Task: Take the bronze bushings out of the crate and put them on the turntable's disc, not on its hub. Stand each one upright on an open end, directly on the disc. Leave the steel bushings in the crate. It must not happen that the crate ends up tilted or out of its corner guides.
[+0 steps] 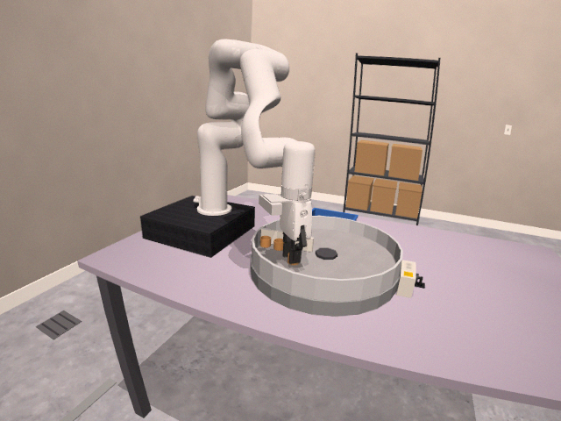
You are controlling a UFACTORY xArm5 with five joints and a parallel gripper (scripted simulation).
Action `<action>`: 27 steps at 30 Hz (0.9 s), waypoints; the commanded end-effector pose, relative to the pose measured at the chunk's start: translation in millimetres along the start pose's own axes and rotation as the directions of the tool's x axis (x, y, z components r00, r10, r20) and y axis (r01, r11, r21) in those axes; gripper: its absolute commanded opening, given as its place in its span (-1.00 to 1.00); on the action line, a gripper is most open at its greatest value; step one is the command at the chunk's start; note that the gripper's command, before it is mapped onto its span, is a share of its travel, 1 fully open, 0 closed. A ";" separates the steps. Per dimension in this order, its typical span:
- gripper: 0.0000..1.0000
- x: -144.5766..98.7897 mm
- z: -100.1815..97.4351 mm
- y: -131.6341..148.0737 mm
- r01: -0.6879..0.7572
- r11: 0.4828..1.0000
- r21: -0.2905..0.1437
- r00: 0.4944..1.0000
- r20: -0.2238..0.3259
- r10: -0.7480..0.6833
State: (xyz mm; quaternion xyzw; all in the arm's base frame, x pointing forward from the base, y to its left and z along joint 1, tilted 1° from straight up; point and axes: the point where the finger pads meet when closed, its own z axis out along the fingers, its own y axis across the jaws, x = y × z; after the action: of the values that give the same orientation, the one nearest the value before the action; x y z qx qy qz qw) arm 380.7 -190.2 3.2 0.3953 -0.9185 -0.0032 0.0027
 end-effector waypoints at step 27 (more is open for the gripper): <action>-0.16 -0.4 -0.9 -1.3 0.000 1.000 0.003 1.000 0.001 0.000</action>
State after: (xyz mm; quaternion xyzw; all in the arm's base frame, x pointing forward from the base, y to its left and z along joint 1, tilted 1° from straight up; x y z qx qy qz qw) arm 380.7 -190.2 3.0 0.3953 -0.9185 -0.0032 0.0027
